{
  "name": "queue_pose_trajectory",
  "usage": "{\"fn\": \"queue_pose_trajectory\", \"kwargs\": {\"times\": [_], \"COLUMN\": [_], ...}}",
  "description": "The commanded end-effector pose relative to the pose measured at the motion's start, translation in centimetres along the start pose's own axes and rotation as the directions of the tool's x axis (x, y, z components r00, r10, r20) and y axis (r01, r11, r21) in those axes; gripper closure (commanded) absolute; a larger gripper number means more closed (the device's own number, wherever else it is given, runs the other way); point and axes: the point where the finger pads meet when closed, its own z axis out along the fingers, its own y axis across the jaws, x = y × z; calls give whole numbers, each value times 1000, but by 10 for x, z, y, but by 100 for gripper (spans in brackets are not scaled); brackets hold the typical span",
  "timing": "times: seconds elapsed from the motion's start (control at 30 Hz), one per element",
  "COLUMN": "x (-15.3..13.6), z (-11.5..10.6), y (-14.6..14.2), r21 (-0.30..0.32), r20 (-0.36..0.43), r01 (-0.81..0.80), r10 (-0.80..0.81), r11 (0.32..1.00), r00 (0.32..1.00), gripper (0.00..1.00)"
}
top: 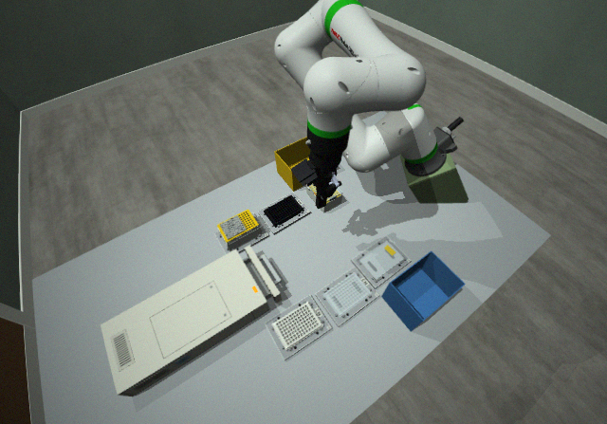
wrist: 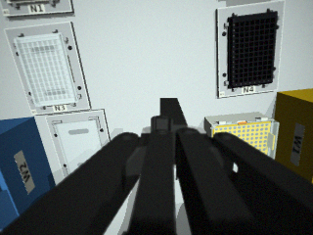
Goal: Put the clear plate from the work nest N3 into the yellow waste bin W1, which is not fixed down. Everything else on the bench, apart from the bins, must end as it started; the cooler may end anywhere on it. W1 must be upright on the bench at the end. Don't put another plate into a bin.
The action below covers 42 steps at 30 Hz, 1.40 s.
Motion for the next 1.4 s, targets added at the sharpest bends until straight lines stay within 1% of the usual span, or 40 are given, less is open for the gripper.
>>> {"fn": "queue_pose_trajectory", "kwargs": {"times": [0.0,0.53,0.57,0.9,0.97,1.37], "x": [-8,-8,-7,-2,-2,4], "z": [-7,-7,-5,11,11,29], "y": [-10,-10,-14,-51,-51,-94], "r21": [41,41,41,41,41,41], "r20": [15,14,14,14,14,14], "r01": [94,94,104,104,104,105], "r10": [-95,-95,-105,-105,-105,-105], "r11": [995,995,994,994,994,994], "r00": [995,995,994,994,994,994], "gripper": [90,90,30,30,30,30]}}
